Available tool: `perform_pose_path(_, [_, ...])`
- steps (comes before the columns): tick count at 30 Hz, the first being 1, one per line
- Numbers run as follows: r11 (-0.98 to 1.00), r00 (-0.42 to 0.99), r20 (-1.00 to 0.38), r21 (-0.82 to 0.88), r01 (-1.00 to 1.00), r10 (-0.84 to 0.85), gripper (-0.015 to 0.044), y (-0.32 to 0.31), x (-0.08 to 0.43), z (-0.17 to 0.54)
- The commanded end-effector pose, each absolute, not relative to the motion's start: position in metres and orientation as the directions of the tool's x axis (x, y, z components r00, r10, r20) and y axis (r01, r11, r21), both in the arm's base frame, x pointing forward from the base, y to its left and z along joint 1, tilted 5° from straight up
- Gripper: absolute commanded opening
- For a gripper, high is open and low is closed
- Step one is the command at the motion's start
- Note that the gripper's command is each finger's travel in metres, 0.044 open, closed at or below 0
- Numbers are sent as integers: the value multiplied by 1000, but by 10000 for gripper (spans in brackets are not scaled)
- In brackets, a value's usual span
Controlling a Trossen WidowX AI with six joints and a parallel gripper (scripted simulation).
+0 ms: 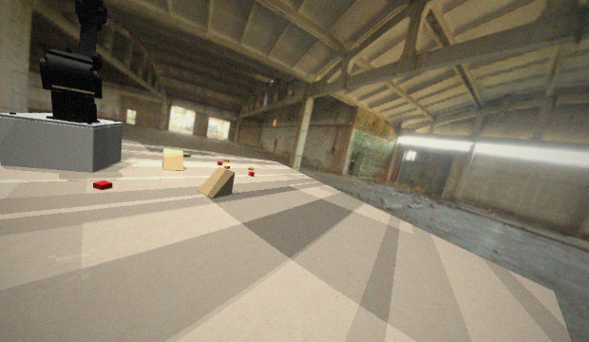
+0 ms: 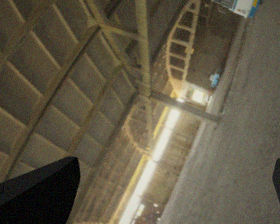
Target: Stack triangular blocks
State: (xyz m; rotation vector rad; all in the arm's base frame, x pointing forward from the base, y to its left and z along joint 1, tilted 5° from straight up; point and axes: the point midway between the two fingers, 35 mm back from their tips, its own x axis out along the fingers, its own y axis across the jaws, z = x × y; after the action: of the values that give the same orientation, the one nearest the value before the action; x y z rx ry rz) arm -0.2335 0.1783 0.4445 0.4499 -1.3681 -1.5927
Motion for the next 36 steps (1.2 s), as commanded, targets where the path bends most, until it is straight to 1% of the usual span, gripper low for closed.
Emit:
perform_pose_path(1, [83, -473, 296, 904, 420, -830, 426, 177, -233, 445])
perform_pose_path(2, [86, -460, 302, 898, 432, -835, 440, 175, -233, 447])
perform_pose_path(4, [90, -413, 315, 873, 479, -855, 440, 162, -229, 457])
perform_pose_path(8, [9, -308, 247, 793, 610, -919, 440, 104, -206, 489])
perform_pose_path(10, [-10, -275, 223, 760, 649, -935, 440, 86, -197, 497])
perform_pose_path(19, [-43, -82, 49, 536, 843, -995, 440, -26, -115, 531])
perform_pose_path(26, [62, 82, -40, 374, 926, -996, 440, -82, -52, 536])
perform_pose_path(31, [121, 154, -146, 215, 969, -977, 440, -121, -5, 528])
perform_pose_path(36, [231, 223, -286, 6, 973, -932, 440, -162, 60, 506])
